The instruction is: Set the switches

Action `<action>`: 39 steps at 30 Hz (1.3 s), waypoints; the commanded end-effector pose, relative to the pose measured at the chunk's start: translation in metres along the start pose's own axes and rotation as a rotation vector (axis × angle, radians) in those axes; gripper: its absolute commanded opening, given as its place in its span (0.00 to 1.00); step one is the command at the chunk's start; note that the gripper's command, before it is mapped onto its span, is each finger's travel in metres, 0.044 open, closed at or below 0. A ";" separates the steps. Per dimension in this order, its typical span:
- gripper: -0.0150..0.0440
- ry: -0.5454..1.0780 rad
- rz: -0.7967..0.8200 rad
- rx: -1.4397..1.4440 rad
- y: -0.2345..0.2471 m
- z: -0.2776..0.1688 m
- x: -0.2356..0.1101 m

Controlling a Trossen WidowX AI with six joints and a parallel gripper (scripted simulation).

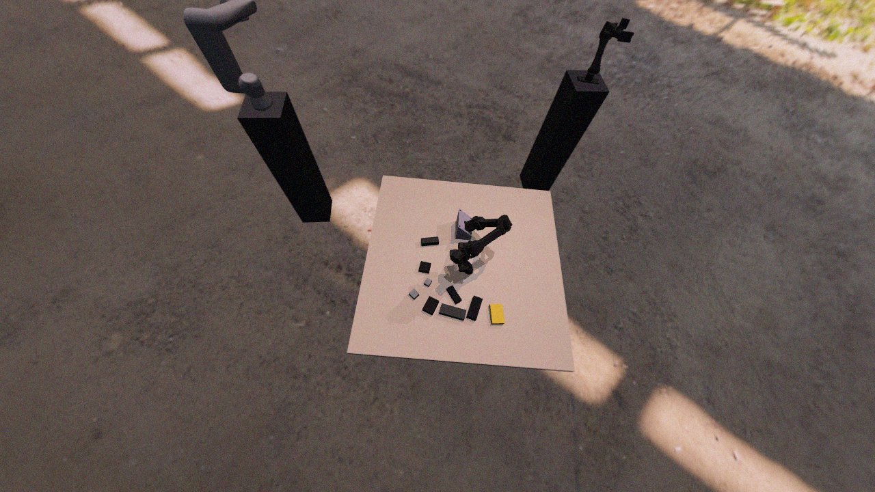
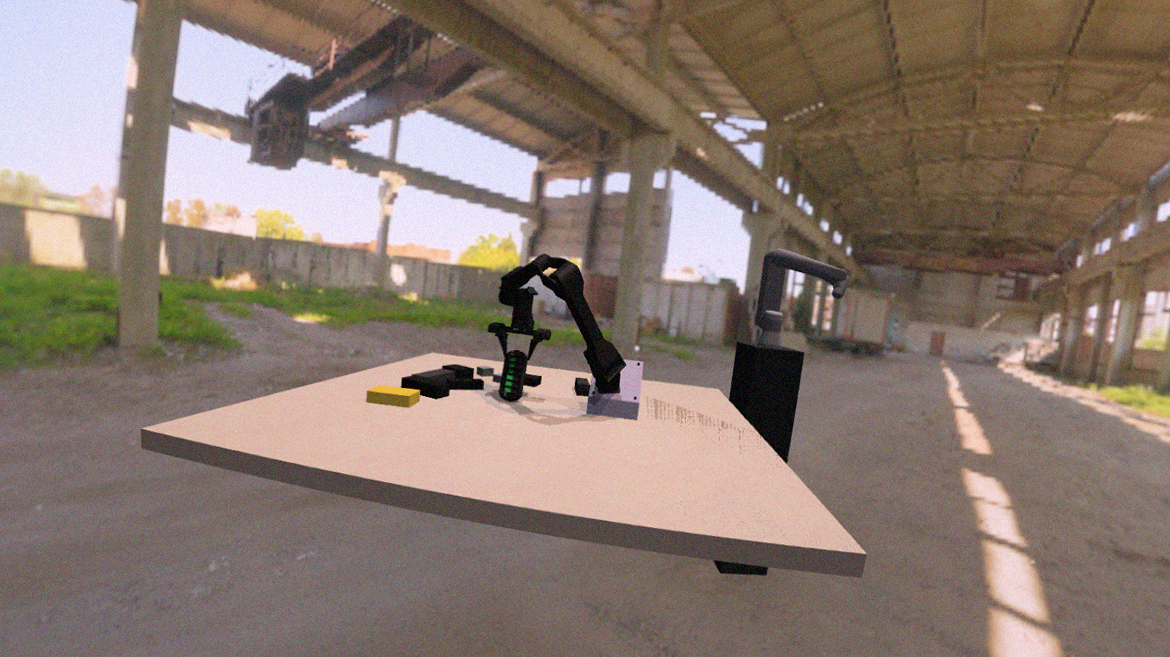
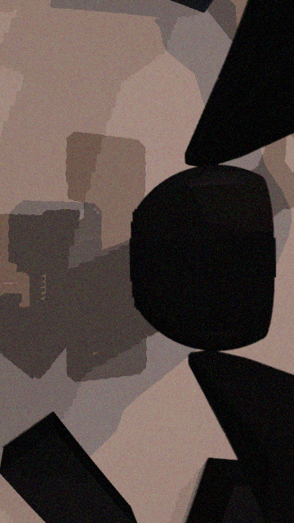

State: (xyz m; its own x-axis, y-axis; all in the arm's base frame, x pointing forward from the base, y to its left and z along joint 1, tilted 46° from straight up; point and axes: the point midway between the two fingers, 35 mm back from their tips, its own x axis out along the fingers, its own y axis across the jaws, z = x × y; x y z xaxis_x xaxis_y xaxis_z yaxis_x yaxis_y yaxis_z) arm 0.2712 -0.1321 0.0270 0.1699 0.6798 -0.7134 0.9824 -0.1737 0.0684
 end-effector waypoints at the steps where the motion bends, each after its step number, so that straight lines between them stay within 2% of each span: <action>1: 0.83 0.008 -0.018 -0.006 0.000 0.002 0.007; 39: 0.83 0.007 -0.018 -0.007 0.000 0.027 0.022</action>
State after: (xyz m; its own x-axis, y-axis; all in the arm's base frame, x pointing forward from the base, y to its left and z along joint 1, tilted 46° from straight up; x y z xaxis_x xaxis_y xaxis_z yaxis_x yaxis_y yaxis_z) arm 0.2715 -0.1420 -0.0025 0.1706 0.6757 -0.7172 0.9823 -0.1738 0.0699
